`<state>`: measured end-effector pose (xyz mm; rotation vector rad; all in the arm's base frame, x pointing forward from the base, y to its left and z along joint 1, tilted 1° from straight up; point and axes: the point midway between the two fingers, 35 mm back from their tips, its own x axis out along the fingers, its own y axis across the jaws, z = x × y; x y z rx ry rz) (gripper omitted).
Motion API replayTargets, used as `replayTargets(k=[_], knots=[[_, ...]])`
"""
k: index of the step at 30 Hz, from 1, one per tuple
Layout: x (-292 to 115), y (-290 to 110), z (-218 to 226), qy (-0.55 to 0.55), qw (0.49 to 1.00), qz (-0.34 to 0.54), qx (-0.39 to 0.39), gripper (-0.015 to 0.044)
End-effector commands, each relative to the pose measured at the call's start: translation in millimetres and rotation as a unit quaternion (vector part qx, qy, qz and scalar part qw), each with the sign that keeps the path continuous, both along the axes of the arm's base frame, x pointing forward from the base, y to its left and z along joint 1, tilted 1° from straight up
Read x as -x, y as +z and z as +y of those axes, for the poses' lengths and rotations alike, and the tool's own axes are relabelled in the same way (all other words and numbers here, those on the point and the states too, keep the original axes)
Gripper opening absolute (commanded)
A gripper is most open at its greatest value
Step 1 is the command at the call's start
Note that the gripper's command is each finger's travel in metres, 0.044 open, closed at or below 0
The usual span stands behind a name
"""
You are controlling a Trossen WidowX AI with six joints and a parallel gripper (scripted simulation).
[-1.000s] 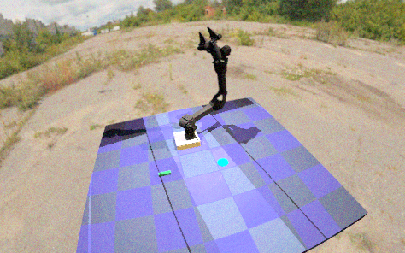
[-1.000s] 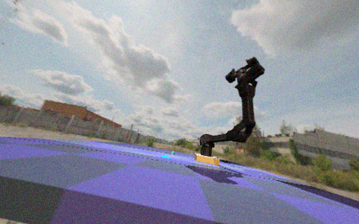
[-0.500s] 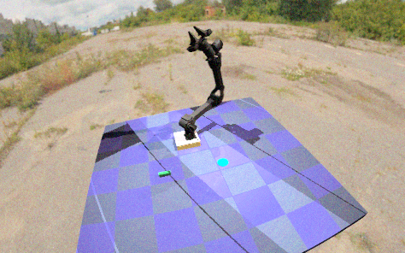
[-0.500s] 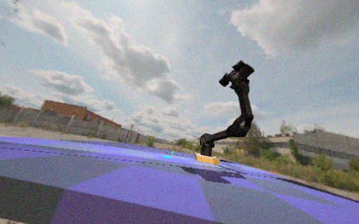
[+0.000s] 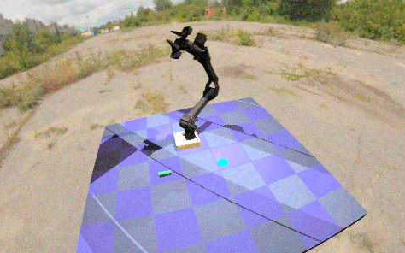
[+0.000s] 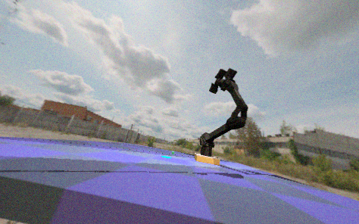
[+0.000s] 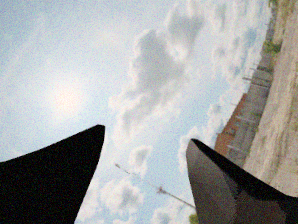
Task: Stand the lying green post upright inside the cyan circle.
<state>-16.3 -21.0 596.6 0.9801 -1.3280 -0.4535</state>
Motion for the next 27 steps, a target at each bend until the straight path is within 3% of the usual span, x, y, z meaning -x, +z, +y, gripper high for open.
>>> replayTargets(k=[1,14,27], knots=[[-22.8,-10.5,-35.6,0.003,0.998,0.049,-0.044,0.0233],[-85.9,-58.5,-125.4,0.017,0.968,0.185,-0.167,0.0233],[-144.0,-129.5,-190.8,0.047,0.904,0.323,-0.275,0.0233]])
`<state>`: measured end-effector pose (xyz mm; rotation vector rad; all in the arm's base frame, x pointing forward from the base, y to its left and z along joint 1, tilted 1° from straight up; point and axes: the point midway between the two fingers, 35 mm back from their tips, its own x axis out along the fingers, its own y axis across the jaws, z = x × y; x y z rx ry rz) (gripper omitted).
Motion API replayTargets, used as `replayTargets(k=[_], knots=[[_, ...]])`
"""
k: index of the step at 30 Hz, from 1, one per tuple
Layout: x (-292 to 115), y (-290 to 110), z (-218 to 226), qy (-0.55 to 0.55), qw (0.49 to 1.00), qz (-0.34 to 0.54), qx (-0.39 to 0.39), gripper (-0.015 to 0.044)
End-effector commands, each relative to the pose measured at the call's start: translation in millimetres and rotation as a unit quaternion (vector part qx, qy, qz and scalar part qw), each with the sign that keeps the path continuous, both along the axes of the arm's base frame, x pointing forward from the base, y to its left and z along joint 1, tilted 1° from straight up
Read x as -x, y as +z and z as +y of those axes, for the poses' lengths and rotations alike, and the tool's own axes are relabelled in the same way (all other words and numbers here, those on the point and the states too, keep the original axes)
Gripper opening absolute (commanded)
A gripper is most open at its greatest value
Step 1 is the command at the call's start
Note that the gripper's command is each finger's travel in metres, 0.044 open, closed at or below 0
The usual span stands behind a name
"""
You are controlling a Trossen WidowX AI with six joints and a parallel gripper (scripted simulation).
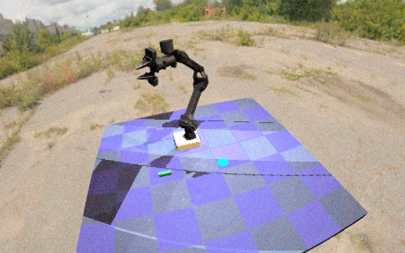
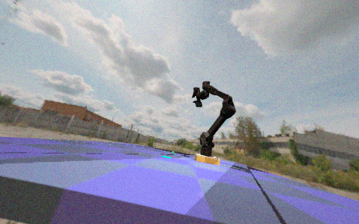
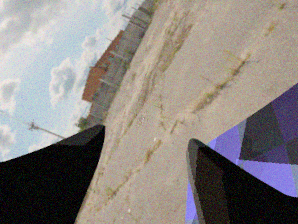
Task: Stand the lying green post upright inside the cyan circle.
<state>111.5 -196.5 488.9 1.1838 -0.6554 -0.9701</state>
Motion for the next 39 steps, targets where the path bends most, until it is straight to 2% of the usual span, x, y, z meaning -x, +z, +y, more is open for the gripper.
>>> replayTargets(k=[1,20,39], knots=[[-20.3,-28.0,-19.2,0.017,0.998,0.050,-0.042,0.0233],[-83.8,-156.0,-64.4,0.096,0.941,0.252,-0.206,0.0233],[-114.2,-285.1,-58.8,0.195,0.811,0.425,-0.352,0.0233]])
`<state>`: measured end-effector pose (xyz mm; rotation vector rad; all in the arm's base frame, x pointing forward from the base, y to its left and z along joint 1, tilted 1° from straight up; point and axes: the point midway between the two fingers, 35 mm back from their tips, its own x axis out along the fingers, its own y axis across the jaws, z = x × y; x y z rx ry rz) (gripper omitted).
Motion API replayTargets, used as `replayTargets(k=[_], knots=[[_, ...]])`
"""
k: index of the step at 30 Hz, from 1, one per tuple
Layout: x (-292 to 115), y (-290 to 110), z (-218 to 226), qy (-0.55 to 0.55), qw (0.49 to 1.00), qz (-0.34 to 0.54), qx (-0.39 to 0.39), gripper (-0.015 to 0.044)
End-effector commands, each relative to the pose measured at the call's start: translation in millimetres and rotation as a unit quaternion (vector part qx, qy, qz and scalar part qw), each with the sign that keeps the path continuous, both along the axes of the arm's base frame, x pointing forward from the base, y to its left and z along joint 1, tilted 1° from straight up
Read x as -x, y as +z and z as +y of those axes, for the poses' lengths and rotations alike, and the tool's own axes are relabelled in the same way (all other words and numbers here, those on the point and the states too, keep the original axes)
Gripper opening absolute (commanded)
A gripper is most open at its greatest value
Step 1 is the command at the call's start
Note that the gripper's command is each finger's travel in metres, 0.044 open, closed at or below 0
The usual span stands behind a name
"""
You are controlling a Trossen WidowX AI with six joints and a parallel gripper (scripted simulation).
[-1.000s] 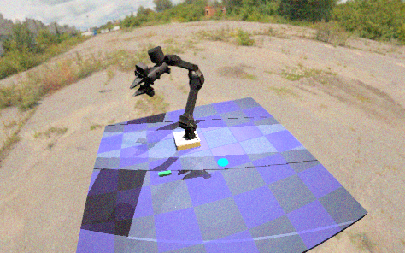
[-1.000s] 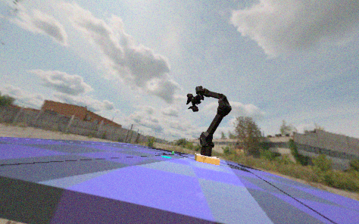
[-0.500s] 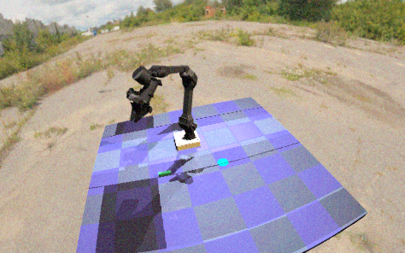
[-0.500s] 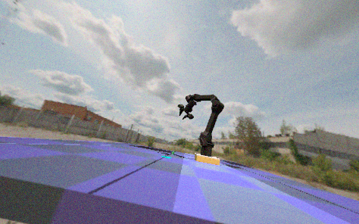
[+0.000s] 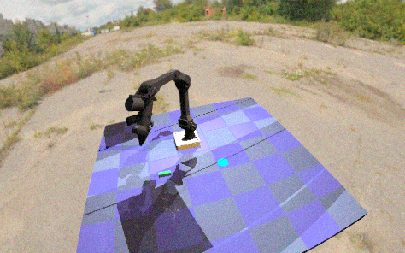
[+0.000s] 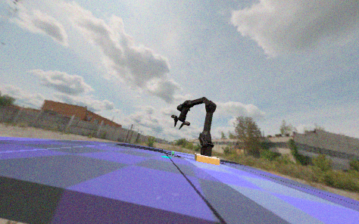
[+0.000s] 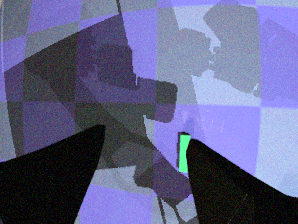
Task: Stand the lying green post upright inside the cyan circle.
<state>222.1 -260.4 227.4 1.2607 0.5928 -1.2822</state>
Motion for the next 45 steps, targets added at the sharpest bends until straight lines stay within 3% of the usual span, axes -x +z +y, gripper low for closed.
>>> replayTargets(k=[1,14,21,31,36,44,45], knots=[[-4.2,-29.9,6.5,0.028,0.998,0.042,-0.045,0.0233],[-4.8,-98.0,29.7,0.096,0.971,0.149,-0.159,0.0233],[-5.7,-106.8,29.3,0.098,0.970,0.152,-0.162,0.0233],[-6.5,-211.4,27.0,0.098,0.970,0.152,-0.162,0.0233],[-5.5,-217.9,27.9,0.098,0.970,0.152,-0.162,0.0233],[-5.5,-217.9,27.9,0.098,0.970,0.152,-0.162,0.0023],[-5.5,-217.9,27.9,0.098,0.970,0.152,-0.162,0.0023]])
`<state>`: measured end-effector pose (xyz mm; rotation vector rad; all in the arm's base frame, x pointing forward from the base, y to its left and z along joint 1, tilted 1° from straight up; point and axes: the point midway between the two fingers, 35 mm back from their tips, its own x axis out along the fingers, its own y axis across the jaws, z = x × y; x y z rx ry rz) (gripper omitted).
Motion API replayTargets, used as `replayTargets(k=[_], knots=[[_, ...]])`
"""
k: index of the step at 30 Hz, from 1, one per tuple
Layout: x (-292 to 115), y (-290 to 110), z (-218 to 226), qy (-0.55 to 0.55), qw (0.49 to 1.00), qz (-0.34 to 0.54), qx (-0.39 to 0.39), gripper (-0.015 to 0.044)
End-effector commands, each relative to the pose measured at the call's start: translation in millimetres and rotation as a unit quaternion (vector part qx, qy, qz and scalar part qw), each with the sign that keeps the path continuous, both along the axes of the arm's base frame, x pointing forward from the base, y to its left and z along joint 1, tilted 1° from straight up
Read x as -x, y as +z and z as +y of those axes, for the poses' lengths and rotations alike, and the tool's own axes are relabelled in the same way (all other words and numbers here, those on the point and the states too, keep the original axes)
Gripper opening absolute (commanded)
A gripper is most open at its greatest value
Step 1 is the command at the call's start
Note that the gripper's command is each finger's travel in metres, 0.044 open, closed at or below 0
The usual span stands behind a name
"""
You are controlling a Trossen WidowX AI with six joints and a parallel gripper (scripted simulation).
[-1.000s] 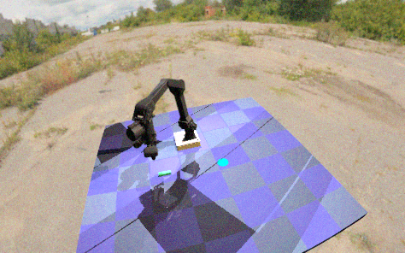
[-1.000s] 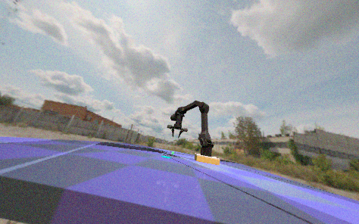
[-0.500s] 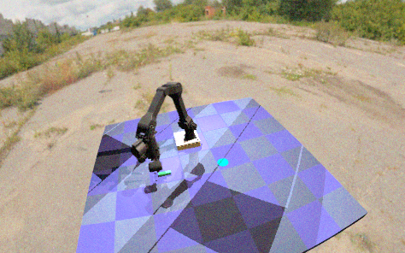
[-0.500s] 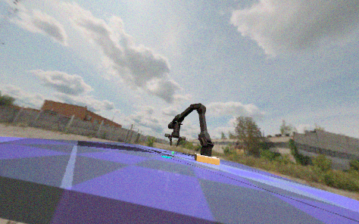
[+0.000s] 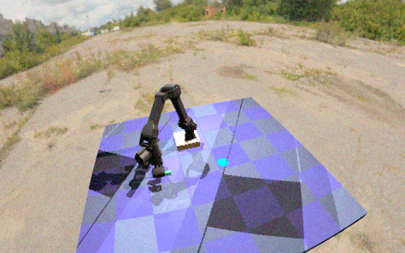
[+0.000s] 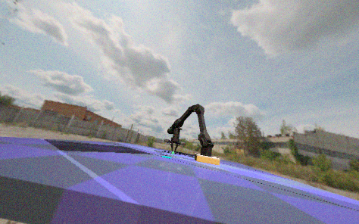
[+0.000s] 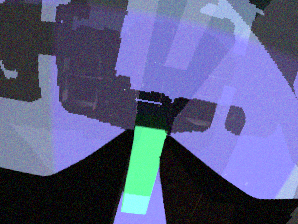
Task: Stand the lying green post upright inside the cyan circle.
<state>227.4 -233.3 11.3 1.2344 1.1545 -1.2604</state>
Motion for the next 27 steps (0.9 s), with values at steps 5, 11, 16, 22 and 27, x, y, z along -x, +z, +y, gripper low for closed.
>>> replayTargets(k=[5,11,16,22,27], knots=[[-0.6,0.2,0.6,0.002,1.000,-0.002,-0.002,0.0023],[-2.7,17.6,-1.3,0.002,1.000,-0.002,-0.002,0.0023],[-3.8,32.9,-2.3,0.002,1.000,-0.002,-0.002,0.0023],[-4.4,51.5,-2.6,0.002,1.000,-0.002,-0.002,0.0023],[-4.2,67.2,-2.1,0.002,1.000,-0.002,-0.002,0.0023]])
